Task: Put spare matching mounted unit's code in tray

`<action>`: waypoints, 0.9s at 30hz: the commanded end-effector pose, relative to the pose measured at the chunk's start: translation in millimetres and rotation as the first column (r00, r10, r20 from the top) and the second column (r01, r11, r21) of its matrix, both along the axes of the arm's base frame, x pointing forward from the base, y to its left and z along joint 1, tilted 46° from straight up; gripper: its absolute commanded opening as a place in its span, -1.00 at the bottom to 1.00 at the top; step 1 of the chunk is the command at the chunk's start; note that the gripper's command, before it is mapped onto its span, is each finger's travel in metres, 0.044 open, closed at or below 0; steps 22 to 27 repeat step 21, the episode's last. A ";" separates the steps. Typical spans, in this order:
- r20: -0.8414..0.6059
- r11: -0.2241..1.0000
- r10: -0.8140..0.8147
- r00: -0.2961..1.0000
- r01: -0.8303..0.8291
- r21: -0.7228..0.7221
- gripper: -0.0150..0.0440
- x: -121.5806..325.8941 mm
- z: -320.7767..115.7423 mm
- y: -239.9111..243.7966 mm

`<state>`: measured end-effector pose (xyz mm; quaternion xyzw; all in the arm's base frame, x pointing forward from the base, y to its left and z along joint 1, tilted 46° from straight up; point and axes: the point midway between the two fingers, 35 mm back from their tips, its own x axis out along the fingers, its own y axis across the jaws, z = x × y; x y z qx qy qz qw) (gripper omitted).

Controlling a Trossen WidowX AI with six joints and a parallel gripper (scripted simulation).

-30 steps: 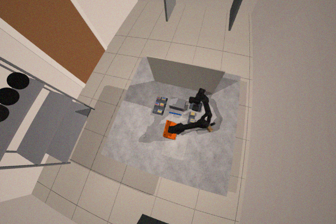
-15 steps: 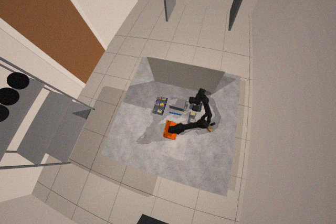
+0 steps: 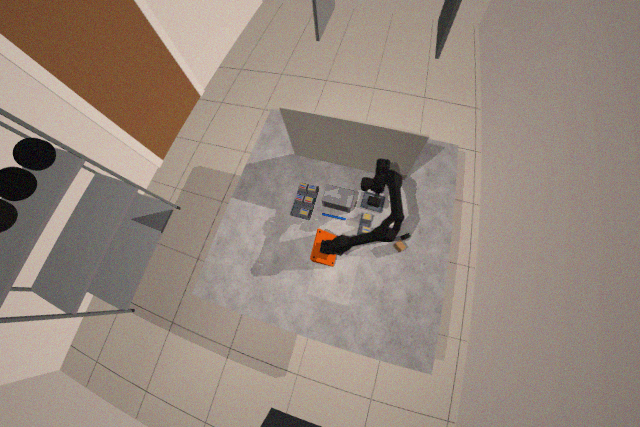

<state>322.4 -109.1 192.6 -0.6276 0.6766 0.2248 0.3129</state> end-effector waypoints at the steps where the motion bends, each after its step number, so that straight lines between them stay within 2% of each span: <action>1: 0.001 1.000 -0.006 1.000 0.006 -0.006 1.00 -2.7 14.2 11.9; 27: 0.005 1.000 0.010 1.000 -0.010 -0.001 1.00 -0.1 10.2 11.6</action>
